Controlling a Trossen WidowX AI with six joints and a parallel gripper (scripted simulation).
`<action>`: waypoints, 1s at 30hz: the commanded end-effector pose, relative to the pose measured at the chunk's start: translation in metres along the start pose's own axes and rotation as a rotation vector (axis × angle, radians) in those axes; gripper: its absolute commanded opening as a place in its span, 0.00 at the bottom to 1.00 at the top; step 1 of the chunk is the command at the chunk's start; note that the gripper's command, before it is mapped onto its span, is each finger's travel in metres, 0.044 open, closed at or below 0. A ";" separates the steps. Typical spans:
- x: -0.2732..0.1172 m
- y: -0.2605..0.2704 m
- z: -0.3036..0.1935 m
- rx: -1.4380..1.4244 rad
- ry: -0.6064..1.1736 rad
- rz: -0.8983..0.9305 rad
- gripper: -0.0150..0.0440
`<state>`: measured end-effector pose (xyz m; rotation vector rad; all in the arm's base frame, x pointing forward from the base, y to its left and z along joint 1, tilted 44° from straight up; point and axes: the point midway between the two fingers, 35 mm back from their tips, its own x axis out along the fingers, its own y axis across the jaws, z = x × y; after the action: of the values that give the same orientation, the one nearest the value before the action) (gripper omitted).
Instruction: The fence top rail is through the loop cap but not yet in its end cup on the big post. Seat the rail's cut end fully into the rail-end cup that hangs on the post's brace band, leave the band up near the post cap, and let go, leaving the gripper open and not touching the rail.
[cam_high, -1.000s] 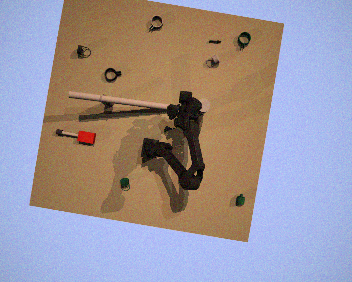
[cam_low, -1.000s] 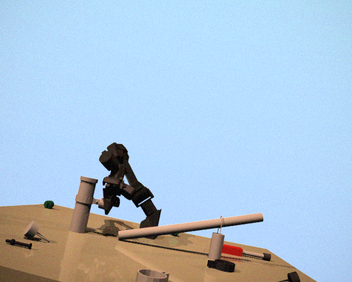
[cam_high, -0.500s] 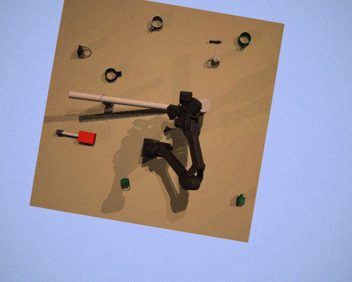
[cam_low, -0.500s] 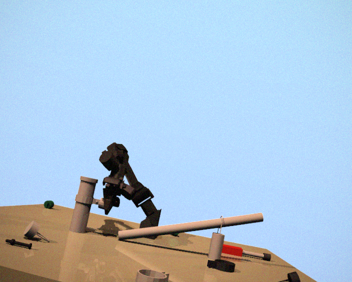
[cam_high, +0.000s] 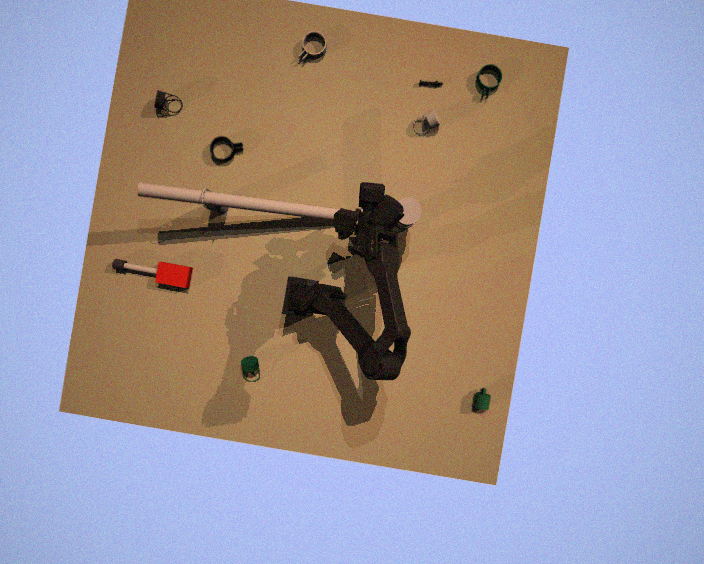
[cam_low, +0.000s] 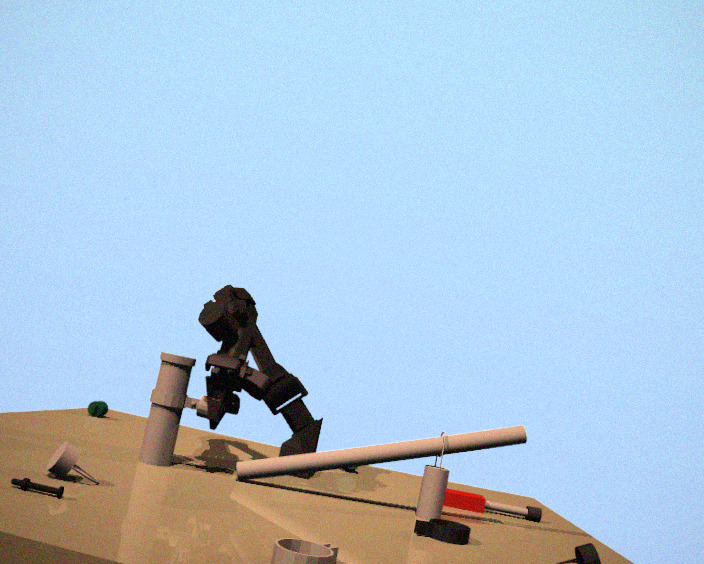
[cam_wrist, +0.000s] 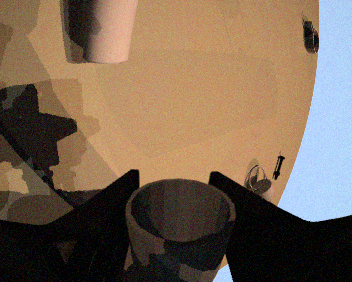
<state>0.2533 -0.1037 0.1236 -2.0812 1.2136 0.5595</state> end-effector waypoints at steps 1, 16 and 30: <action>0.000 0.000 0.000 0.000 0.000 0.000 0.48; -0.013 -0.009 0.017 -0.001 -0.014 0.004 1.00; -0.031 -0.018 0.037 0.000 -0.018 -0.004 1.00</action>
<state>0.2532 -0.0516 0.1238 -2.0843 1.1975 0.5805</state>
